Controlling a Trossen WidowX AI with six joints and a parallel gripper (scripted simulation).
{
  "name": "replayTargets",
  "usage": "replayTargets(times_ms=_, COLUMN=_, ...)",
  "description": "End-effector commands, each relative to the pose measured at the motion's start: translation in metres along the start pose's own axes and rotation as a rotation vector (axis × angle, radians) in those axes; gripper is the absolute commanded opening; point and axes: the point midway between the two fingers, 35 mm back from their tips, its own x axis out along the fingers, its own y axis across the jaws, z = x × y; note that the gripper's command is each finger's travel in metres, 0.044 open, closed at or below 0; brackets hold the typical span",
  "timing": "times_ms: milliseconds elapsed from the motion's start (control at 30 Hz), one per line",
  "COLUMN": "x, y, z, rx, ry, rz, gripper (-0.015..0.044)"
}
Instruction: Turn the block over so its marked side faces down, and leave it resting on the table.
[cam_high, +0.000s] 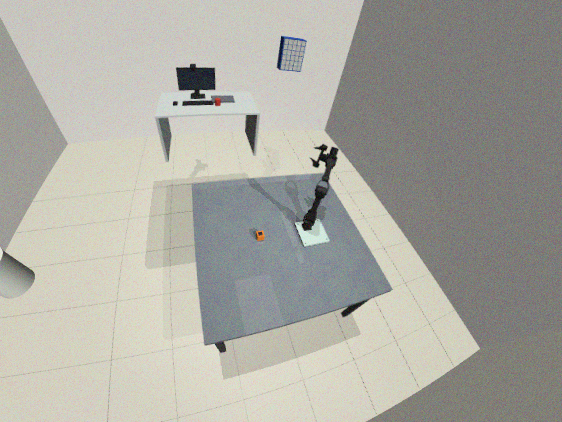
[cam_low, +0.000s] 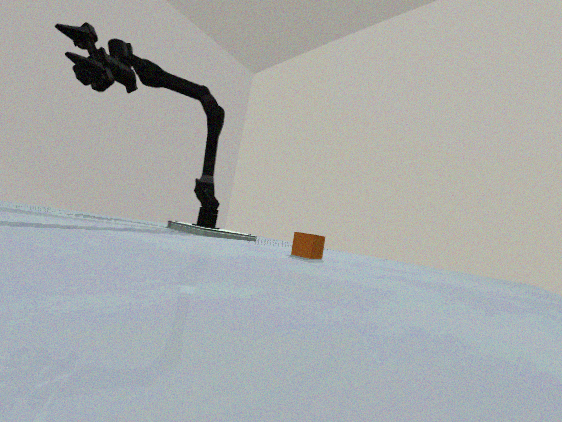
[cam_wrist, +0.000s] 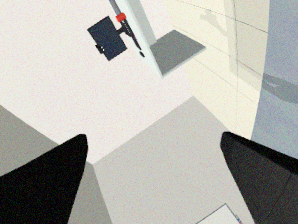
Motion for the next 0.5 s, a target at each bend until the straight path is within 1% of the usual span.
replayTargets(times_ms=0, x=0.002, y=-0.001, z=-0.001, rx=-0.004, ry=0.002, rz=-0.005, gripper=0.0426)
replayTargets(times_ms=33, x=0.009, y=-0.005, z=-0.005, rx=-0.018, ry=0.008, rz=-0.018, gripper=0.044)
replayTargets(times_ms=233, x=0.081, y=-0.059, z=-0.056, rx=-0.198, ry=0.092, rz=-0.187, gripper=0.044)
replayTargets(times_ms=367, x=0.117, y=-0.102, z=-0.097, rx=-0.328, ry=0.169, rz=-0.303, gripper=0.044)
replayTargets(times_ms=467, x=0.137, y=-0.138, z=-0.129, rx=-0.43, ry=0.242, rz=-0.391, gripper=0.044)
